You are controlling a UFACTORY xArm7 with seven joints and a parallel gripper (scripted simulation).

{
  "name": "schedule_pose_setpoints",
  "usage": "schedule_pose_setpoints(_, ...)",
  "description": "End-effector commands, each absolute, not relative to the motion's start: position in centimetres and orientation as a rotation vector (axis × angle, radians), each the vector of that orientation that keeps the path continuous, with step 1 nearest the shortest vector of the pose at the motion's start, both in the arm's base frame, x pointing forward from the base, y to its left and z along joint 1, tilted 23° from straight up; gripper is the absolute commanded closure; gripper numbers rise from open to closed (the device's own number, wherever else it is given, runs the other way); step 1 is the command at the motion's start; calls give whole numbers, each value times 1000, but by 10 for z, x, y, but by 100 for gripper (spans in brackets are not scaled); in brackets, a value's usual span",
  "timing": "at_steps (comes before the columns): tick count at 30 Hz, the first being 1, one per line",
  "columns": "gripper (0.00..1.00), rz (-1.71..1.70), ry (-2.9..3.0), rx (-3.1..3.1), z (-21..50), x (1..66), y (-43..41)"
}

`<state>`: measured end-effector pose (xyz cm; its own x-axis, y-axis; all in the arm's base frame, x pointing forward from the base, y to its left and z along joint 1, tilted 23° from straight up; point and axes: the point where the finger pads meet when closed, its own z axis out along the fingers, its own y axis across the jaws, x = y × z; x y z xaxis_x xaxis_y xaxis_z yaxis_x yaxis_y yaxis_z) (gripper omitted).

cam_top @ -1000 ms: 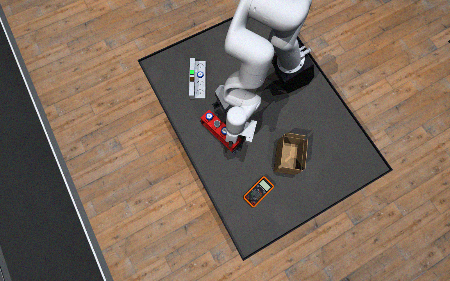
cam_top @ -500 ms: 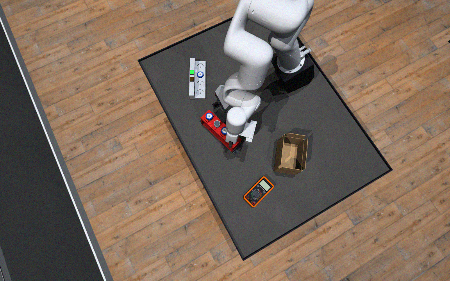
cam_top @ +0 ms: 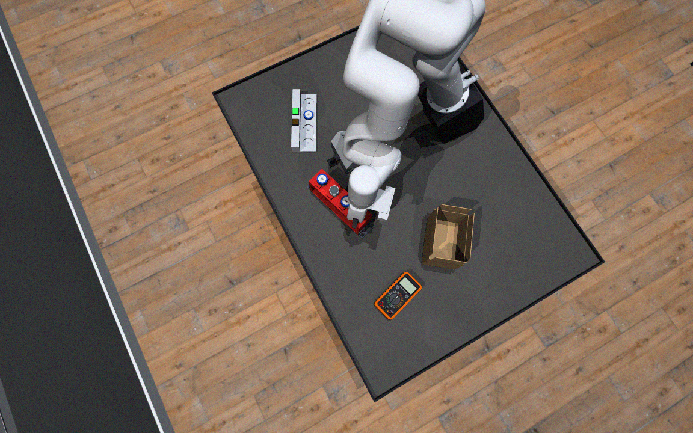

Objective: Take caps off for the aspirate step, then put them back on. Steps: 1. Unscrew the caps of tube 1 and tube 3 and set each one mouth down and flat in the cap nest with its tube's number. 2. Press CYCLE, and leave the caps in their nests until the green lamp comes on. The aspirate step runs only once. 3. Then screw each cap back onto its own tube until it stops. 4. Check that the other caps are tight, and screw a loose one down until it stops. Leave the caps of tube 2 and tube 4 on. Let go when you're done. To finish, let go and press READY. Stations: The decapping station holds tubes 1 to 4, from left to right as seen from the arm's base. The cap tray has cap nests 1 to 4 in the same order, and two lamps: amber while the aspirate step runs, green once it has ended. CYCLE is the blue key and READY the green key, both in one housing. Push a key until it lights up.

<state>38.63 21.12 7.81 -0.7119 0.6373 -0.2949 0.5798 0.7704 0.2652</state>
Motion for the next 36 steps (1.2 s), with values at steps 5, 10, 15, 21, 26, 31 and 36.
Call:
schedule_pose_setpoints(5, 54, 219, 2594, 927, 79, 387, 212)
schedule_pose_setpoints(10, 54, 219, 2594, 927, 79, 387, 212)
schedule_pose_setpoints(15, 54, 219, 2594, 927, 79, 387, 212)
schedule_pose_setpoints(21, 54, 219, 2594, 927, 79, 387, 212)
schedule_pose_setpoints(26, 54, 245, 2551, 1056, 77, 388, 212)
schedule_pose_setpoints(31, 54, 245, 2551, 1056, 75, 389, 212)
schedule_pose_setpoints(36, 54, 245, 2551, 1056, 73, 390, 212)
